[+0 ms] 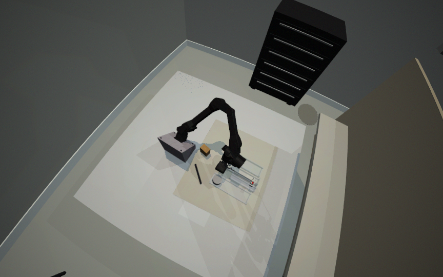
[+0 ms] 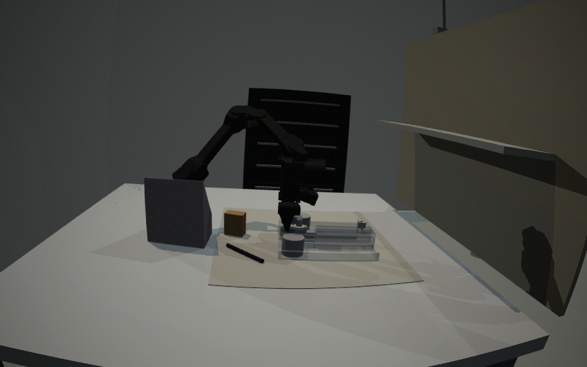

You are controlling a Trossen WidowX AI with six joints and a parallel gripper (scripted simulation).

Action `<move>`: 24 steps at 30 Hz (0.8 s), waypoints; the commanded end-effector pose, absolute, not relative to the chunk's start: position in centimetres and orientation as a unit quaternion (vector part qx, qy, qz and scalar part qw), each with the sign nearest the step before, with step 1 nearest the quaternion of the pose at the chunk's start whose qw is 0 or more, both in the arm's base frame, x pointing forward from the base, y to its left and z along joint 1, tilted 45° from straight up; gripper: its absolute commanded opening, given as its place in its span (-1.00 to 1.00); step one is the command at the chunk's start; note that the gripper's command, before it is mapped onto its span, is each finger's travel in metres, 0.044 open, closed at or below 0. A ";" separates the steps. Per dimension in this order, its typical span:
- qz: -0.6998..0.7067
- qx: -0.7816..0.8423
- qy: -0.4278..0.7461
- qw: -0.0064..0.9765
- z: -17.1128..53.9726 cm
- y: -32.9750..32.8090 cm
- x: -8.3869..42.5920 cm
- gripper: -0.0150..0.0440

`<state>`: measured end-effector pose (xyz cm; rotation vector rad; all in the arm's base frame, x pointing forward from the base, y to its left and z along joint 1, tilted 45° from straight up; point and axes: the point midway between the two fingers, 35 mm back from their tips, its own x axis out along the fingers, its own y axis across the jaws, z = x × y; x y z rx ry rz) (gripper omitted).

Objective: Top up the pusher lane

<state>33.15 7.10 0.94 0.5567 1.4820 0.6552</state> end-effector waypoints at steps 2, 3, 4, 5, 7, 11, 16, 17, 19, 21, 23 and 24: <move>0.291 0.245 0.653 0.655 0.9 7.1 33.2 0.13; 0.291 0.245 0.653 0.655 0.9 7.1 33.2 0.22; 0.291 0.245 0.653 0.655 0.9 7.1 33.2 0.31; 0.291 0.245 0.653 0.655 0.9 7.1 33.2 0.40; 0.291 0.245 0.653 0.655 0.9 7.1 33.2 0.45; 0.291 0.245 0.653 0.655 1.3 6.8 33.2 0.45; 0.290 0.245 0.653 0.655 2.3 5.7 33.2 0.45; 0.290 0.245 0.653 0.655 2.3 5.6 33.2 0.45; 0.290 0.245 0.653 0.655 2.3 5.6 33.2 0.45; 0.290 0.245 0.653 0.655 2.3 5.6 33.1 0.45; 0.290 0.245 0.653 0.655 2.3 5.6 32.9 0.45; 0.290 0.245 0.654 0.655 2.4 5.6 32.7 0.45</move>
